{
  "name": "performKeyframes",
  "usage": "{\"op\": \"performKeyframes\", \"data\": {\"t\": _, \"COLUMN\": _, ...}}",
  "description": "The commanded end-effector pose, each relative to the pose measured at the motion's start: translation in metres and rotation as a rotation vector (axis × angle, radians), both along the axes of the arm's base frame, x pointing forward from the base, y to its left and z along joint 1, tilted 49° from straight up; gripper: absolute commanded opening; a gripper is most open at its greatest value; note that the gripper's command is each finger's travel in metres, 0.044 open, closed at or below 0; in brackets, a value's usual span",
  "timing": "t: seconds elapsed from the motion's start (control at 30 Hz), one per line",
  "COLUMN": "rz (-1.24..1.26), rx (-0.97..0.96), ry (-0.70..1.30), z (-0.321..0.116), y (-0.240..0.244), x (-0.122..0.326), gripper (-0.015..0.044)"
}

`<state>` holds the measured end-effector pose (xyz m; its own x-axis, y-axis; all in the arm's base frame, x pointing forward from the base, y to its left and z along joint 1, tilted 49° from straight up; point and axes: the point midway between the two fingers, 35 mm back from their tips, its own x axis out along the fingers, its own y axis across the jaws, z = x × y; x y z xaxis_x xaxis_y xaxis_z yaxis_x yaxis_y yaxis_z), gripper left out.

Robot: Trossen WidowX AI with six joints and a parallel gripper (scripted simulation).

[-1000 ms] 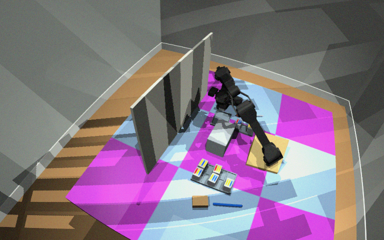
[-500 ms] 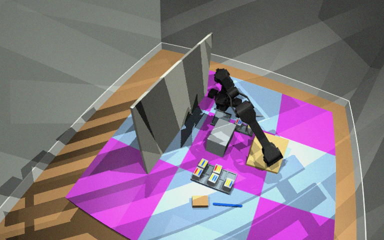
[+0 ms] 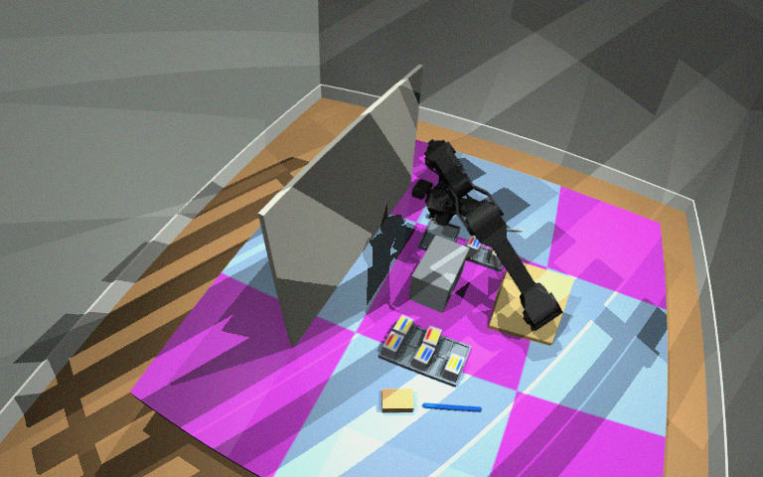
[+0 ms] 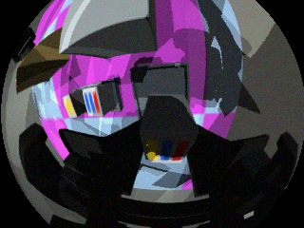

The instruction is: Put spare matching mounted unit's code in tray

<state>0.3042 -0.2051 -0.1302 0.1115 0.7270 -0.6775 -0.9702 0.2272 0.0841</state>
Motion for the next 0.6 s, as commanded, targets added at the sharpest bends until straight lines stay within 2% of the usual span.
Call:
{"op": "performKeyframes", "data": {"t": 0.0, "rz": -0.010, "rx": 0.007, "ry": 0.005, "z": -0.003, "y": 0.003, "x": -0.001, "gripper": 0.0000}}
{"op": "performKeyframes", "data": {"t": 0.57, "rz": -0.010, "rx": 0.008, "ry": 0.005, "z": -0.012, "y": 0.013, "x": 0.001, "gripper": 0.0000}}
